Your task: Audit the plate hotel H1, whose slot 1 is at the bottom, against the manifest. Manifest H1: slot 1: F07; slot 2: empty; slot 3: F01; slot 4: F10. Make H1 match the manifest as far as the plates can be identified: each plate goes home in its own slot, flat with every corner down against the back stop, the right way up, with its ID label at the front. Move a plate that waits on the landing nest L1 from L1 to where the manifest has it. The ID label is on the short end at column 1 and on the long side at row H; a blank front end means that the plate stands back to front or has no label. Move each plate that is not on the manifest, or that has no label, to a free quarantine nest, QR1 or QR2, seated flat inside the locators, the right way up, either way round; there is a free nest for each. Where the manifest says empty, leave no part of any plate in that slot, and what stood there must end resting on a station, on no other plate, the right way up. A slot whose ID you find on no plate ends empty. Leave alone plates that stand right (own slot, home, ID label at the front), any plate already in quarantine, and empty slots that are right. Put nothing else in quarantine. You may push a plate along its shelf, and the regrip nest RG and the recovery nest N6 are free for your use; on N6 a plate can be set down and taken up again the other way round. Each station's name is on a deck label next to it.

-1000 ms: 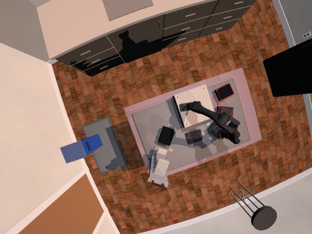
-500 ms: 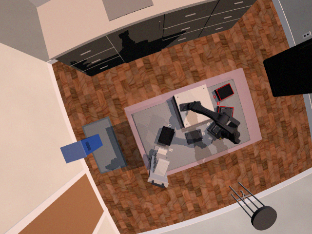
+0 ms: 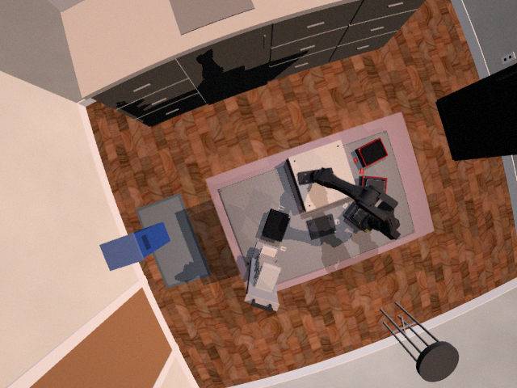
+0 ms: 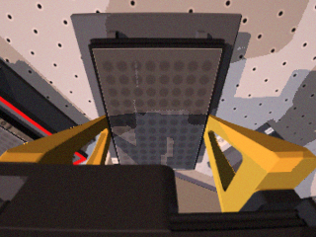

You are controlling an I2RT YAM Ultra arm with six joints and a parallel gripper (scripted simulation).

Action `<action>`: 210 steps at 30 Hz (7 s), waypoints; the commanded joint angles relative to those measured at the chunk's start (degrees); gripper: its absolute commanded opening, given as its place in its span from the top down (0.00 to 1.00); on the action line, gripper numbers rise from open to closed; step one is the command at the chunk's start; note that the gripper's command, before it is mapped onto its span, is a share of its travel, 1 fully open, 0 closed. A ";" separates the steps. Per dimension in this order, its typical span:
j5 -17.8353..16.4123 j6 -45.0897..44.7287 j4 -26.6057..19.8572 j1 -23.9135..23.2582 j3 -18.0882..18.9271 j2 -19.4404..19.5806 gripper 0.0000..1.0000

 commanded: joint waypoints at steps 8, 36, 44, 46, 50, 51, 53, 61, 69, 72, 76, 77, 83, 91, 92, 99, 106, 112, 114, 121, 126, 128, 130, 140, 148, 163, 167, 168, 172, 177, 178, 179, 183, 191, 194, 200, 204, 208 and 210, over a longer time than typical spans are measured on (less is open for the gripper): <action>0.02 0.12 -2.42 0.03 1.39 -1.54 0.14; 0.02 0.09 -7.20 0.00 4.32 -3.39 0.14; 0.02 0.08 -8.41 0.00 5.13 -3.79 0.14; 0.02 0.08 -8.82 -0.01 5.41 -3.92 0.14; 0.02 0.07 -9.63 -0.01 5.98 -4.16 0.14; 0.02 0.07 -9.84 -0.01 6.12 -4.22 0.14; 0.02 0.07 -10.25 -0.01 6.42 -4.34 0.14; 0.02 0.06 -11.82 -0.02 7.57 -4.77 0.14; 0.02 0.04 -16.31 -0.05 11.12 -5.70 0.14; 0.02 0.03 -18.02 -0.06 12.57 -5.96 0.14; 0.02 0.02 -20.33 -0.07 14.62 -6.22 0.14; 0.02 0.02 -20.33 -0.07 14.62 -6.22 0.14; 0.02 0.00 -23.28 -0.08 17.37 -6.41 0.14; 0.02 -0.02 -28.14 -0.11 22.26 -6.38 0.14; 0.02 -0.03 -28.76 -0.11 22.92 -6.35 0.14; 0.02 -0.04 -31.94 -0.13 26.39 -6.05 0.14; 0.02 -0.06 -36.60 -0.15 31.82 -5.28 0.14; 0.02 -0.07 -38.65 -0.16 34.34 -4.81 0.14; 0.02 -0.07 -38.65 -0.16 34.34 -4.81 0.14; -0.02 3.20 -38.04 -3.57 32.46 -6.05 0.14; -0.04 5.49 -37.71 -6.05 31.46 -6.70 0.14; -0.05 5.95 -37.66 -6.55 31.29 -6.81 0.14; -0.05 6.40 -37.61 -7.05 31.13 -6.91 0.14; -0.10 5.91 -37.31 -12.09 30.22 -7.48 0.14; -0.13 2.87 -37.31 -15.13 30.22 -7.44 0.14; -0.18 -0.78 -37.34 -21.64 30.31 -7.31 0.14; -0.20 1.04 -37.04 -23.64 29.33 -7.96 0.14; -0.20 1.50 -36.97 -24.14 29.11 -8.10 0.14; -0.21 3.29 -36.74 -26.17 28.37 -8.59 0.14; -0.23 5.51 -36.54 -28.72 27.69 -9.03 0.14; -0.23 5.95 -36.51 -29.24 27.59 -9.09 0.14; -0.23 5.95 -36.51 -29.24 27.59 -9.09 0.14; -0.24 5.13 -36.43 -30.78 27.35 -9.24 0.14; -0.26 1.01 -36.38 -34.90 27.18 -9.30 0.14; -0.27 -0.54 -36.41 -36.45 27.30 -9.19 0.14; -0.28 -2.59 -36.50 -38.50 27.62 -8.94 0.14; -0.29 -4.63 -36.64 -40.54 28.10 -8.58 0.14; -0.30 -6.65 -36.84 -42.56 28.77 -8.08 0.14; -0.30 -5.74 -36.69 -43.56 28.26 -8.43 0.14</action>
